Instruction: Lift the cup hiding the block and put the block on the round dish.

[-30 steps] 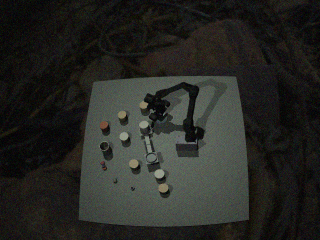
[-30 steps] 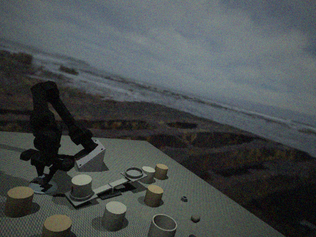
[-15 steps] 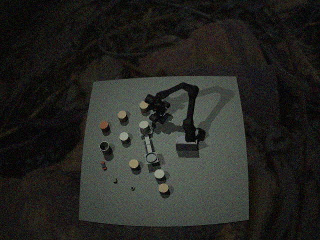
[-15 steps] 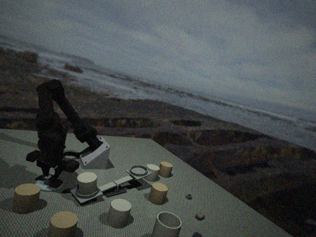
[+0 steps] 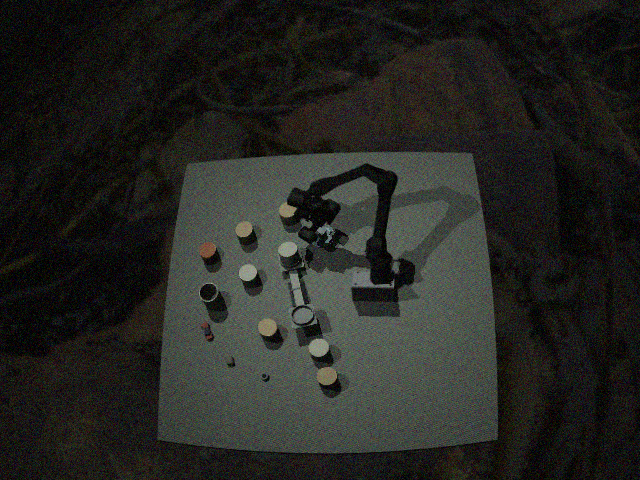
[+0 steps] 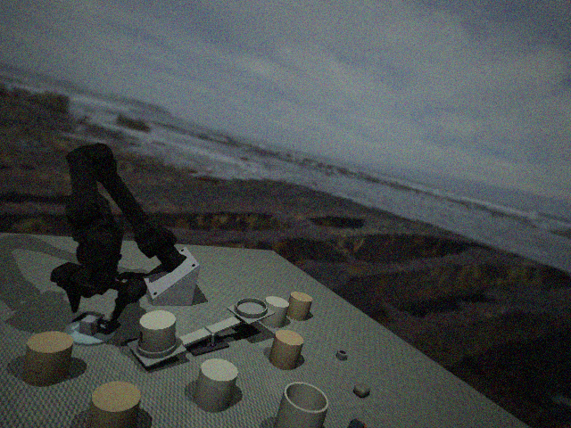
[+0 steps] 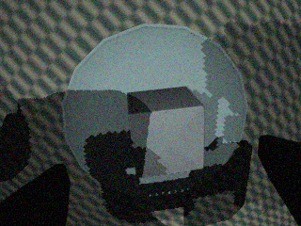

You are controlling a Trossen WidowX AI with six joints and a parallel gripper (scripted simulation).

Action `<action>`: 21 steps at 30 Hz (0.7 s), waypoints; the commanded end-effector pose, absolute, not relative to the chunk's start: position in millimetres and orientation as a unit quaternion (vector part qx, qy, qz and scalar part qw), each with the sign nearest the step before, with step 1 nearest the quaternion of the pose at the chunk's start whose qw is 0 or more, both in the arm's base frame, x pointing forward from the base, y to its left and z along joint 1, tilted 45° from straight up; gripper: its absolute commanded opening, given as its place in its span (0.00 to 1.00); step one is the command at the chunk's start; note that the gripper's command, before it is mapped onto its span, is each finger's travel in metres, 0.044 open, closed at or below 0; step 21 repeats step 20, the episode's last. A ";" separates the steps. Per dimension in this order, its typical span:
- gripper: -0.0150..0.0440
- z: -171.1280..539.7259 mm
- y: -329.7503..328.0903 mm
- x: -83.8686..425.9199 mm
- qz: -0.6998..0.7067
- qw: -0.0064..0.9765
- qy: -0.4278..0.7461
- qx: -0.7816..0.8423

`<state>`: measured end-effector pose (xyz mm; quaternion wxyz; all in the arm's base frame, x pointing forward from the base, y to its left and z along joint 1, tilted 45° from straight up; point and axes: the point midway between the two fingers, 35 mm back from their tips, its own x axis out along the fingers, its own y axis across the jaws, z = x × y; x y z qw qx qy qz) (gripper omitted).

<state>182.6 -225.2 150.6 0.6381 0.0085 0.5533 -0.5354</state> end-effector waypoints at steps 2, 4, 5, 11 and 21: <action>1.00 177.7 -201.8 190.4 -0.535 0.645 0.546 0.006; 1.00 177.7 -201.8 190.4 -0.535 0.645 0.546 0.006; 1.00 179.1 -200.3 190.9 -0.535 0.645 0.546 0.006; 1.00 204.3 -175.9 196.0 -0.531 0.649 0.544 0.004; 1.00 204.3 -175.9 196.0 -0.531 0.649 0.544 0.004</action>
